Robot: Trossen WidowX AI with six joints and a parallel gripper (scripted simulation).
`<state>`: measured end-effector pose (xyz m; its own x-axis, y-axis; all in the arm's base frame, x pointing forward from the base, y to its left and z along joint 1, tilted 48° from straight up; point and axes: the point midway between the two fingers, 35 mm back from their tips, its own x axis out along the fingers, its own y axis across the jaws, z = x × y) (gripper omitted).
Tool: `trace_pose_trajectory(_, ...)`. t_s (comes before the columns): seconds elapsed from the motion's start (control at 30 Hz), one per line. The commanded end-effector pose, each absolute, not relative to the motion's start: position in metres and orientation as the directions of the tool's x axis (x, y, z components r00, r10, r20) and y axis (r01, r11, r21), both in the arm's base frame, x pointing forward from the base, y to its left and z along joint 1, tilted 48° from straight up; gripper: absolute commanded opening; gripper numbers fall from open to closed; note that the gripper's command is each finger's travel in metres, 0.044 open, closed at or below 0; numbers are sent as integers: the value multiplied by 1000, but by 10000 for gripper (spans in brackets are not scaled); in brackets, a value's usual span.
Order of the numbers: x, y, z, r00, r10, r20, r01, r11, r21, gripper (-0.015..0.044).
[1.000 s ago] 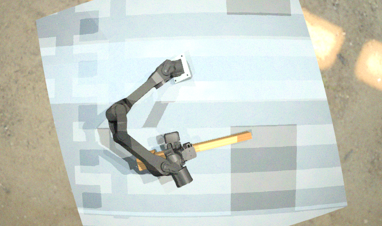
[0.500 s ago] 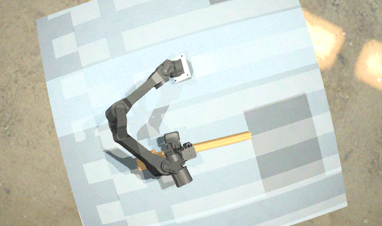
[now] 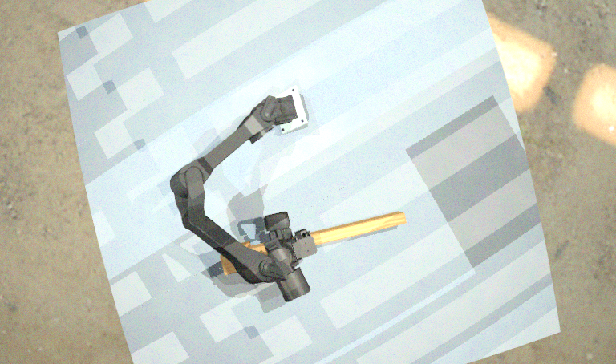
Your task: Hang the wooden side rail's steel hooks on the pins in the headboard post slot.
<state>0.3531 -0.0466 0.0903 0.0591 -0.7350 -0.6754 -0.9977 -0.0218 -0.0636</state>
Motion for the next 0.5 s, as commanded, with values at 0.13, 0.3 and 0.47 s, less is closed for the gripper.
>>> trace_pose_trajectory(0.13,353,-45,92,60,-735,-675,-998,-22,-64,341)
trace_pose_trajectory(0.3,351,-22,112,67,-739,-671,-997,-23,-74,440)
trace_pose_trajectory(0.47,350,-17,117,68,-740,-669,-997,-23,-76,440)
